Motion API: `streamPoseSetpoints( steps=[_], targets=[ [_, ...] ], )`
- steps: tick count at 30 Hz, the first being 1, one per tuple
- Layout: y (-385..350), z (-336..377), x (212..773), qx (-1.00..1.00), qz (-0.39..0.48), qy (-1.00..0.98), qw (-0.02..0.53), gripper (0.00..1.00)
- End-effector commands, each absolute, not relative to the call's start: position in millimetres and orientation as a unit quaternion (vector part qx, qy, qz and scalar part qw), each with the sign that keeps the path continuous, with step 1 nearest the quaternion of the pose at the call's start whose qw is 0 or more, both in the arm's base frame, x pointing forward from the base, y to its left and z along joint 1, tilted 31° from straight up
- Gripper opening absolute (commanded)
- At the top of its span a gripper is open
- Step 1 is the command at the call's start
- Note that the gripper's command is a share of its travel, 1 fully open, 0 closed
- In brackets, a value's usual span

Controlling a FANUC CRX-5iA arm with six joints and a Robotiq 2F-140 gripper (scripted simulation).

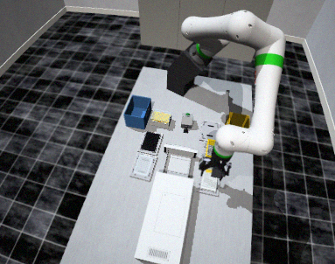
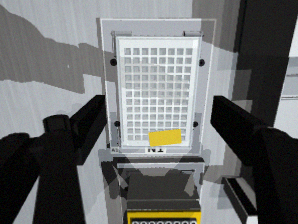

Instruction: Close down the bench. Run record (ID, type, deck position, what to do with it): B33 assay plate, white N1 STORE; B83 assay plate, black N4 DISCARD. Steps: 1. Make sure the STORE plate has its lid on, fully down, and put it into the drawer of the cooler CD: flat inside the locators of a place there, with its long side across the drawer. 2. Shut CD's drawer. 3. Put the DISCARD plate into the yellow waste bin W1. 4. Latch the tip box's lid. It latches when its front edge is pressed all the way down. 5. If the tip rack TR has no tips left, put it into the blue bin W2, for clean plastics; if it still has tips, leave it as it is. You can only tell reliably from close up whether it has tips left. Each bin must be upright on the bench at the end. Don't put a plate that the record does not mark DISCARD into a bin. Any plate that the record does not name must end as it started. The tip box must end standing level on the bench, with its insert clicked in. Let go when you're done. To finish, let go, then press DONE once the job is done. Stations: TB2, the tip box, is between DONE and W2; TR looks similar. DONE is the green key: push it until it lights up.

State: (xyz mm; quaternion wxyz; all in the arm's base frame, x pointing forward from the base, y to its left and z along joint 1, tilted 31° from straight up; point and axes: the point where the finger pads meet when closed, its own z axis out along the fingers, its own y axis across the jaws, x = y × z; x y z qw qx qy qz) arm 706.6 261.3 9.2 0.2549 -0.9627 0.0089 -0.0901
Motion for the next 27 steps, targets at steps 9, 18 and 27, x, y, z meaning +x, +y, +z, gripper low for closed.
streamPoseSetpoints(
  steps=[9, 18, 27],
  targets=[
    [267.6, -1.3, 710.0, -0.963, -0.091, 0.009, 0.255, 0.70],
    [272.2, -9.3, 711.7, -0.963, -0.091, 0.009, 0.255, 0.70],
    [275.4, -15.0, 712.9, -0.963, -0.091, 0.009, 0.255, 0.70]
  ],
)
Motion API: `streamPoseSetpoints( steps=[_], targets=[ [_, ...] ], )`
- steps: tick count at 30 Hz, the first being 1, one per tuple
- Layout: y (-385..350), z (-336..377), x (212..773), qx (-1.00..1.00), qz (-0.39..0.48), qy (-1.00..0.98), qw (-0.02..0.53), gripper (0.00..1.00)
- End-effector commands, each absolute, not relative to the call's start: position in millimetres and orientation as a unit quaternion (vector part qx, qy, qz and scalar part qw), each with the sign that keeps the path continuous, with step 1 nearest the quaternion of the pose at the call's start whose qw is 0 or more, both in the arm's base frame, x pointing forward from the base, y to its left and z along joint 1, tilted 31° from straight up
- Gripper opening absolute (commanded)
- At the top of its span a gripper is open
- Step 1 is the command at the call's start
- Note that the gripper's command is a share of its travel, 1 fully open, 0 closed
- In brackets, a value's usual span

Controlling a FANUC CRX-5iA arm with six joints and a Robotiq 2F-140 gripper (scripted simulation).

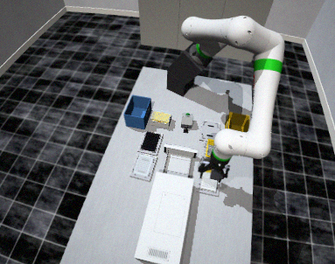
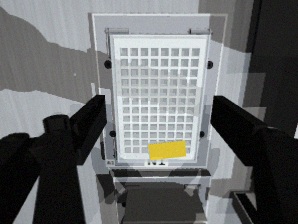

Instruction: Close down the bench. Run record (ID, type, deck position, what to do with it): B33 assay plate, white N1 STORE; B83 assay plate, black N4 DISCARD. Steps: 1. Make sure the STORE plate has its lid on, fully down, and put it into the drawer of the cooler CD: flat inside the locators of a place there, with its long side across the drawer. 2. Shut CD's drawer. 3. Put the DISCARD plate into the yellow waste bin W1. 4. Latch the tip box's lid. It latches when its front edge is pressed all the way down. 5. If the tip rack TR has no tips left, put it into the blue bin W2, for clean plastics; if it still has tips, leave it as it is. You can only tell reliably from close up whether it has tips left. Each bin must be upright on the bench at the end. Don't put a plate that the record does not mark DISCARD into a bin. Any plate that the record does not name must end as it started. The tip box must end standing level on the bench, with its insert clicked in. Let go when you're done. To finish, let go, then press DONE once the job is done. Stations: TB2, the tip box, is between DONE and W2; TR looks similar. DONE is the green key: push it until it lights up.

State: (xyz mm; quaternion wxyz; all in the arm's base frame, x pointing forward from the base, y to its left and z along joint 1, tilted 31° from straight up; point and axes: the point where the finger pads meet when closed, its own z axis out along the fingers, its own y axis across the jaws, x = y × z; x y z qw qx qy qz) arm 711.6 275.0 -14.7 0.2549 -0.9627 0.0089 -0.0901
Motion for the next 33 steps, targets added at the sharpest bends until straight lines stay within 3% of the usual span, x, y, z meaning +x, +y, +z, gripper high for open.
streamPoseSetpoints(
  steps=[1, 22, 33],
  targets=[
    [276.1, -16.1, 713.1, -0.963, -0.091, 0.009, 0.255, 0.70],
    [283.1, -28.3, 715.7, -0.963, -0.091, 0.009, 0.255, 0.70],
    [282.8, -27.8, 715.6, -0.963, -0.091, 0.009, 0.255, 0.65]
  ],
)
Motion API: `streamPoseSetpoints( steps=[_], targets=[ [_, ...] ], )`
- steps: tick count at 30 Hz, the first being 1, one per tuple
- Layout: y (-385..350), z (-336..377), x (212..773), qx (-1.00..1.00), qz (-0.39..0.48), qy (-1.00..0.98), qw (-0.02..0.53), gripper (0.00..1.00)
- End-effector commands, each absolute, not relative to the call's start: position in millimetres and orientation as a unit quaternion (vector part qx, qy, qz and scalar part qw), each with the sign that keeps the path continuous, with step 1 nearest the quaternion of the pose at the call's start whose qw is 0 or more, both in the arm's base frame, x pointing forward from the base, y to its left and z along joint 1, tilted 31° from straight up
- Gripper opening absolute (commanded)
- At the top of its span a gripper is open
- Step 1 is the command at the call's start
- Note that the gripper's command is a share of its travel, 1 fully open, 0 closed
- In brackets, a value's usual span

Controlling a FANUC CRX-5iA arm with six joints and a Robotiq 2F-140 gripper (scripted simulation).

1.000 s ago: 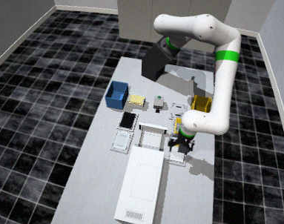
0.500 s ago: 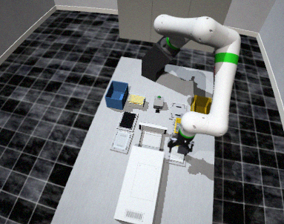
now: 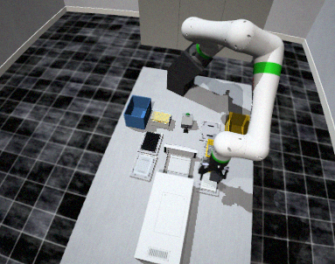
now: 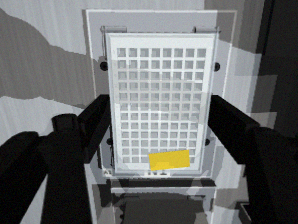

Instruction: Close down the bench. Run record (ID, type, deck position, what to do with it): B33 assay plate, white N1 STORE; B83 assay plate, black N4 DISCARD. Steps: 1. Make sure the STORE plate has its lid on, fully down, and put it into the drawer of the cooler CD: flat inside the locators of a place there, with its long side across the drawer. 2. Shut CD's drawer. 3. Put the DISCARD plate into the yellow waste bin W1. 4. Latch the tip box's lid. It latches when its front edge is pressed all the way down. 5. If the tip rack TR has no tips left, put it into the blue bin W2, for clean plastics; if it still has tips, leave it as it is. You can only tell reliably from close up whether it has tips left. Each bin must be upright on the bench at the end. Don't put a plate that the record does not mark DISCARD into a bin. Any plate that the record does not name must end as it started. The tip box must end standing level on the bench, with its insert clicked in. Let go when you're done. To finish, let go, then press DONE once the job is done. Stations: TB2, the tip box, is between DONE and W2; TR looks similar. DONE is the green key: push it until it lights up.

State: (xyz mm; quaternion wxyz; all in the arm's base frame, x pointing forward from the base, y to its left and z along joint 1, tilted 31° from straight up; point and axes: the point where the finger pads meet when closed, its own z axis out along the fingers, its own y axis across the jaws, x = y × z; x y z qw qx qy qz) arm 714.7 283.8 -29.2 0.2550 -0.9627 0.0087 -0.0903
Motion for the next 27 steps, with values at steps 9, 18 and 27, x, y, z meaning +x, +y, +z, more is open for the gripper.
streamPoseSetpoints(
  steps=[9, 18, 27],
  targets=[
    [282.5, -27.4, 715.5, -0.963, -0.091, 0.009, 0.255, 0.62],
    [282.2, -26.8, 715.4, -0.963, -0.091, 0.009, 0.255, 0.10],
    [282.0, -26.4, 715.3, -0.963, -0.091, 0.009, 0.255, 0.10]
  ],
)
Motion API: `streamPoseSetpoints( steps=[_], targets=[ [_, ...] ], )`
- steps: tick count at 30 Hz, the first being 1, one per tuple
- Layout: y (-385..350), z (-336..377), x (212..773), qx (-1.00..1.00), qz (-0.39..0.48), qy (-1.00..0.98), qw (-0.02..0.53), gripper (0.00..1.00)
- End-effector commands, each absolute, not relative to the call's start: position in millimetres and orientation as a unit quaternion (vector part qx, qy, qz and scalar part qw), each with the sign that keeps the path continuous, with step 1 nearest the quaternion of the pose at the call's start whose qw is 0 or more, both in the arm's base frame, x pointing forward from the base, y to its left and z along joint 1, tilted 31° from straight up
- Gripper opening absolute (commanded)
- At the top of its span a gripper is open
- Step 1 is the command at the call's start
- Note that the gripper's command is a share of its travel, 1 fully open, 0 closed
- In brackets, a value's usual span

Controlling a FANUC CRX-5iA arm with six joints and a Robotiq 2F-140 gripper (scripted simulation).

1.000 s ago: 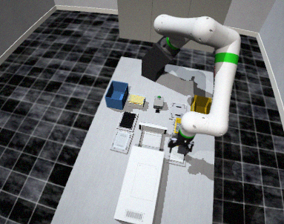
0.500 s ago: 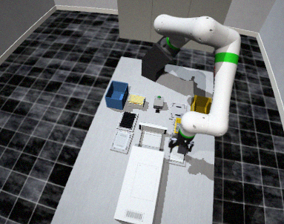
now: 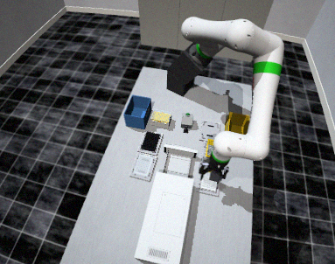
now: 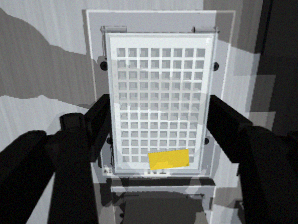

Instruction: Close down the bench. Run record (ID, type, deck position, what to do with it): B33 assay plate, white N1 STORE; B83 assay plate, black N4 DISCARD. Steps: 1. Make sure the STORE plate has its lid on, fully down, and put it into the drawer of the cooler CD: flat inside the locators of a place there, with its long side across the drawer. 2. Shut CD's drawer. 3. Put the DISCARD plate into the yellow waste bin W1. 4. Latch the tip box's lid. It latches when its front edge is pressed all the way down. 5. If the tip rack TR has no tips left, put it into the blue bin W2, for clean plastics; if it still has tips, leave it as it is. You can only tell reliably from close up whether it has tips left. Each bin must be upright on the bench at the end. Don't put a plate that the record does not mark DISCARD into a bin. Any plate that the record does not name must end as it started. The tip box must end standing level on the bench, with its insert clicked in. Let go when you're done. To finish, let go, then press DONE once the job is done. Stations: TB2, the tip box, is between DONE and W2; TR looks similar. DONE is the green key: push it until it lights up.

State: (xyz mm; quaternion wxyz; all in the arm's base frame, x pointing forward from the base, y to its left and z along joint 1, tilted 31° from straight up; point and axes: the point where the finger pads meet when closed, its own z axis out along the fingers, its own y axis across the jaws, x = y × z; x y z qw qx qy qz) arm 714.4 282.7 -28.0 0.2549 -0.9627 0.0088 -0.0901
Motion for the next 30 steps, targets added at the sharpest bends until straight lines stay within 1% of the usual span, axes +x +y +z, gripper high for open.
streamPoseSetpoints(
  steps=[1, 30],
  targets=[
    [282.0, -26.4, 715.3, -0.963, -0.091, 0.009, 0.255, 0.10],
    [279.7, -22.5, 714.5, -0.963, -0.091, 0.009, 0.255, 0.10]
  ],
)
